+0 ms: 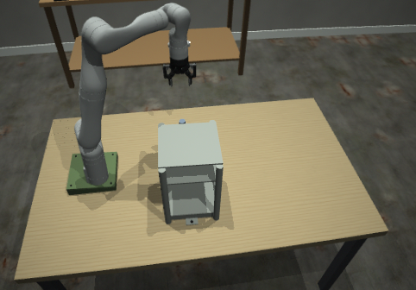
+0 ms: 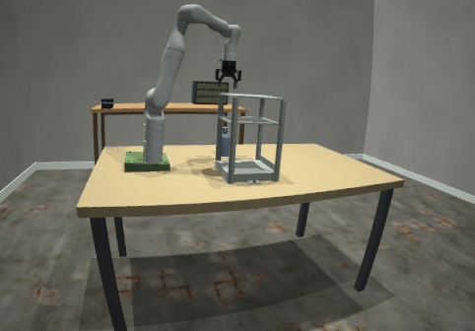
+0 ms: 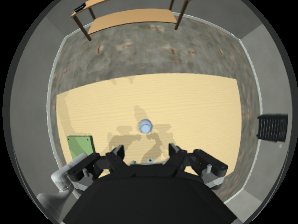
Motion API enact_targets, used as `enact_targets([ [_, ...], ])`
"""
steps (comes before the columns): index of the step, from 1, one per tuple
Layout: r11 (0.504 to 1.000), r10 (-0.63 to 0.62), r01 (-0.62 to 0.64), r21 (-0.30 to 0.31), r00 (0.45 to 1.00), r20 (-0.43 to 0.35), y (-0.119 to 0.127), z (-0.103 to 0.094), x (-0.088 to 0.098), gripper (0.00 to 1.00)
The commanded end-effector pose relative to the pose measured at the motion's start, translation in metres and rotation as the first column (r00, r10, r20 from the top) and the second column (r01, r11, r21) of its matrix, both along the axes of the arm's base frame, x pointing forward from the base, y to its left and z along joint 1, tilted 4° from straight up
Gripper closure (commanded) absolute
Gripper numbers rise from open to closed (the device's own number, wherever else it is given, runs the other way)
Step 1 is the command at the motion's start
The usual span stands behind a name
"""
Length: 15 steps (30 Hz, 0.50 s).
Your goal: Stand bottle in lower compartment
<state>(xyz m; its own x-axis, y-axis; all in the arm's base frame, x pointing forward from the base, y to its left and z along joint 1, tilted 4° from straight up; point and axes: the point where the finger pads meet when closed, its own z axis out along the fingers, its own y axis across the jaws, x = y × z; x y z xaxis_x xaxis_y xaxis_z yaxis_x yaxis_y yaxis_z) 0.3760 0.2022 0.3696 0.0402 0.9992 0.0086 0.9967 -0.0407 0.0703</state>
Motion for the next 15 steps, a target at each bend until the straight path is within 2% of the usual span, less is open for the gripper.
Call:
enact_targets([
  [1,1.000,-0.007,0.007,0.004,1.000,0.006,-0.0010,0.0031,0.0001,0.19],
  [15,0.999,-0.031,0.031,0.014,0.999,0.015,-0.0039,0.0094,0.0000,0.19],
])
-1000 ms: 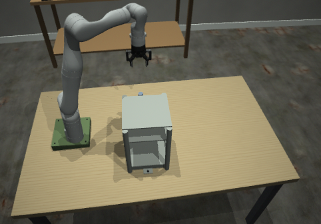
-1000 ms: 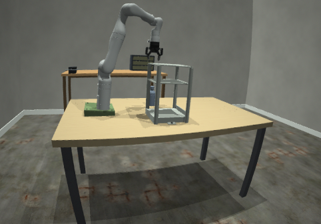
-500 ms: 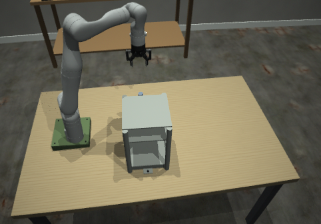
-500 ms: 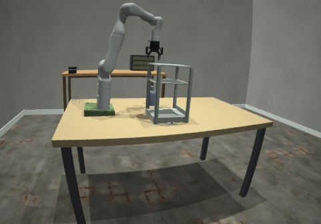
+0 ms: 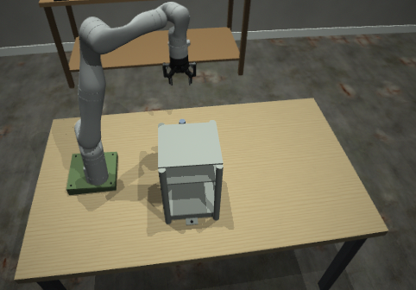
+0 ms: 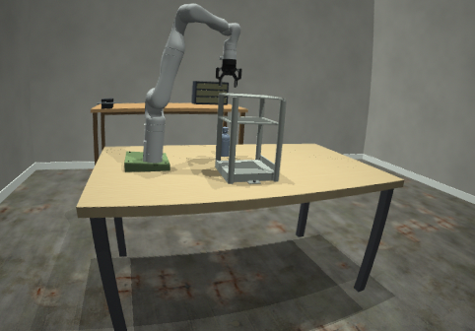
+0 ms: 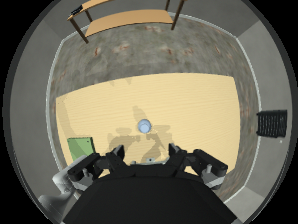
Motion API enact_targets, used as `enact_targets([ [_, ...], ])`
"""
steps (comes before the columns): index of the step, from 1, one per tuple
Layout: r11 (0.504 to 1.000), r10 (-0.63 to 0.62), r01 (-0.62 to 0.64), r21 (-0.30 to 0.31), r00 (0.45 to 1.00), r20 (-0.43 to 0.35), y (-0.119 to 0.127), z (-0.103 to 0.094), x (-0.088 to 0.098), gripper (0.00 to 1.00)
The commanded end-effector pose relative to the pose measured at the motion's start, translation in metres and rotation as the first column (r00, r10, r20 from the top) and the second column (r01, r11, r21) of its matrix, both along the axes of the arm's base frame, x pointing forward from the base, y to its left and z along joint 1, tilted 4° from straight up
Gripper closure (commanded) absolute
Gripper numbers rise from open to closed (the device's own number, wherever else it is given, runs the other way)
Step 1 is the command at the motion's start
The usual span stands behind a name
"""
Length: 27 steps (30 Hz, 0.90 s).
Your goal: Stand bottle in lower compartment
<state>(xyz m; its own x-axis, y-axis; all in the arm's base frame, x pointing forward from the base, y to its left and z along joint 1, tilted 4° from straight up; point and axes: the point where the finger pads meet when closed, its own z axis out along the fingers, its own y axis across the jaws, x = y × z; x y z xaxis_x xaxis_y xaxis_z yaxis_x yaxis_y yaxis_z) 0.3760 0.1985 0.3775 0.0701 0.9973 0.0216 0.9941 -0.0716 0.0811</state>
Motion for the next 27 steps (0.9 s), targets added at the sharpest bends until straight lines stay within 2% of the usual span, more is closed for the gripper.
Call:
enact_targets([
  [1,1.000,-0.001,0.001,0.001,1.000,0.003,0.000,0.002,0.000,0.19],
  [27,0.998,-0.061,0.060,0.027,0.998,0.026,-0.008,0.017,-0.001,0.19],
])
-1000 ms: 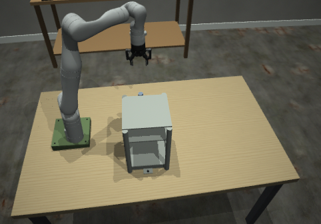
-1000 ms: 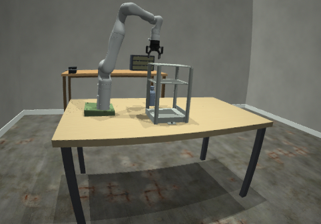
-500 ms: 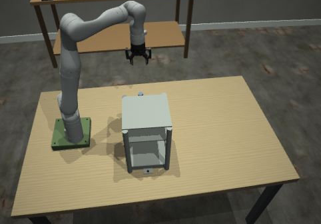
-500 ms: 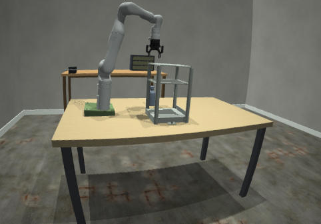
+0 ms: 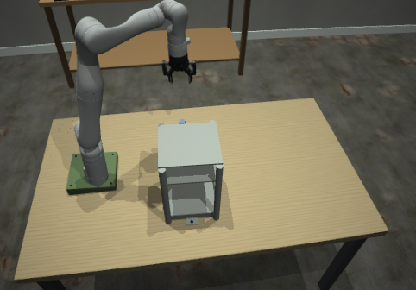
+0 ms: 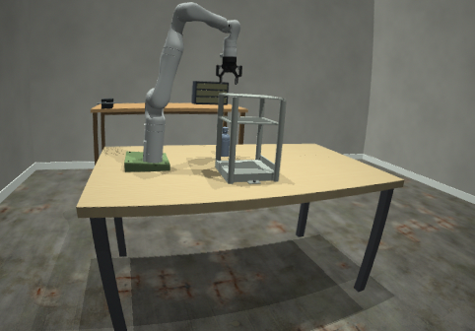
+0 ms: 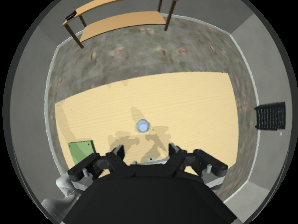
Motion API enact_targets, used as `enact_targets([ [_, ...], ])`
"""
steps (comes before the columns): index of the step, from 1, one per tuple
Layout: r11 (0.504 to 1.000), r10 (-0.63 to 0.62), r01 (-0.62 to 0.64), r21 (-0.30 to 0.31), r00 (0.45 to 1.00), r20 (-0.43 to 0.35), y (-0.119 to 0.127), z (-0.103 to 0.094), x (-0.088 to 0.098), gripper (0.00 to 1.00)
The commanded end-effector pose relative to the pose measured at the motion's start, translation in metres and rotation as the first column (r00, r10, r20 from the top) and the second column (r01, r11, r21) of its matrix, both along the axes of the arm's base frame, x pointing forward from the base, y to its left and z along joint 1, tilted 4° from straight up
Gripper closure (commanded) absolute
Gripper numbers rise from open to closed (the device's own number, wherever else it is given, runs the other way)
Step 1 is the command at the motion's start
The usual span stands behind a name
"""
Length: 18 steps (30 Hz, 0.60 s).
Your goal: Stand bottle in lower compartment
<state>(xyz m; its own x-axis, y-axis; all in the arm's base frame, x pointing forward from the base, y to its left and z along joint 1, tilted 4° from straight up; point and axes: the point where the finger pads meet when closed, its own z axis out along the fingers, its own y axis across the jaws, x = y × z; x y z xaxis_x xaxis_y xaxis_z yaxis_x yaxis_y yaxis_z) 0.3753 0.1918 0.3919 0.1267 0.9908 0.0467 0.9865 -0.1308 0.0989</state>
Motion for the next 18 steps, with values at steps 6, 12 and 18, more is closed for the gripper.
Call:
enact_targets([
  [6,1.000,-0.019,0.018,0.009,1.000,0.013,-0.003,0.007,0.000,0.19],
  [12,0.998,-0.053,0.052,0.023,0.998,0.026,-0.007,0.016,-0.001,0.19],
  [18,0.981,-0.183,0.177,0.079,0.981,0.072,-0.023,0.050,-0.007,0.19],
])
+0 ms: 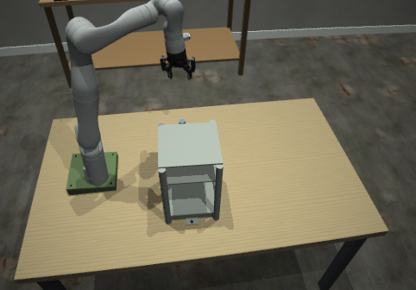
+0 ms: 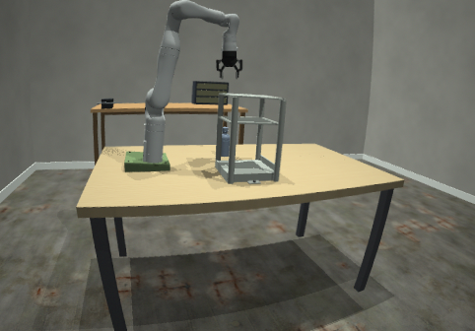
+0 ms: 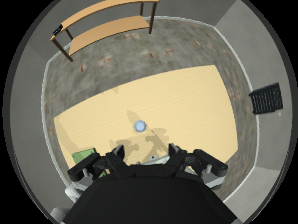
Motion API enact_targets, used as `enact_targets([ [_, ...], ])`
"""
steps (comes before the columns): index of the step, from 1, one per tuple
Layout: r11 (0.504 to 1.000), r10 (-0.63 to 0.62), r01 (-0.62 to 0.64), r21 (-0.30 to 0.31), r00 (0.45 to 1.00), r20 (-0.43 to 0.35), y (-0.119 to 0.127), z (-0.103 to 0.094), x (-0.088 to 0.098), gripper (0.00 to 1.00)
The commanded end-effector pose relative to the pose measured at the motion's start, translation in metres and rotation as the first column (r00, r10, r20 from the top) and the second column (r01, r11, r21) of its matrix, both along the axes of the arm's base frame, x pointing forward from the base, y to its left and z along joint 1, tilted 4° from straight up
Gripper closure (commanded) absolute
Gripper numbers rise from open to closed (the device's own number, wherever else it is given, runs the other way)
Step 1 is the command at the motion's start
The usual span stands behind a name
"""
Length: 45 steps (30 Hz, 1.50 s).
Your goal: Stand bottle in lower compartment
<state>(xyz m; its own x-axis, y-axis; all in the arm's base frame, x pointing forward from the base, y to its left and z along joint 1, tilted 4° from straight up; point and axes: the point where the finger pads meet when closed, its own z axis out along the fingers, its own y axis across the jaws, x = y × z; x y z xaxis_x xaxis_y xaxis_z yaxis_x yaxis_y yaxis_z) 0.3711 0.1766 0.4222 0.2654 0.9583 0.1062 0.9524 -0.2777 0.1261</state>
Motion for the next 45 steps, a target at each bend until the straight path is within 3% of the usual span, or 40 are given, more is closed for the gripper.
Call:
enact_targets([
  [1,0.998,-0.063,0.061,0.028,0.997,0.050,-0.011,0.026,-0.004,0.19],
  [5,0.983,-0.176,0.169,0.075,0.980,0.092,-0.025,0.054,-0.012,0.19],
  [7,0.983,-0.176,0.169,0.075,0.980,0.092,-0.025,0.054,-0.012,0.19],
  [13,0.925,-0.369,0.344,0.163,0.916,0.157,-0.045,0.101,-0.034,0.19],
  [16,0.910,-0.403,0.374,0.180,0.900,0.168,-0.048,0.109,-0.039,0.19],
  [25,0.910,-0.403,0.374,0.180,0.900,0.168,-0.048,0.109,-0.039,0.19],
  [26,0.894,-0.436,0.403,0.197,0.882,0.178,-0.050,0.117,-0.044,0.19],
  [45,0.858,-0.504,0.459,0.232,0.841,0.198,-0.055,0.133,-0.055,0.19],
])
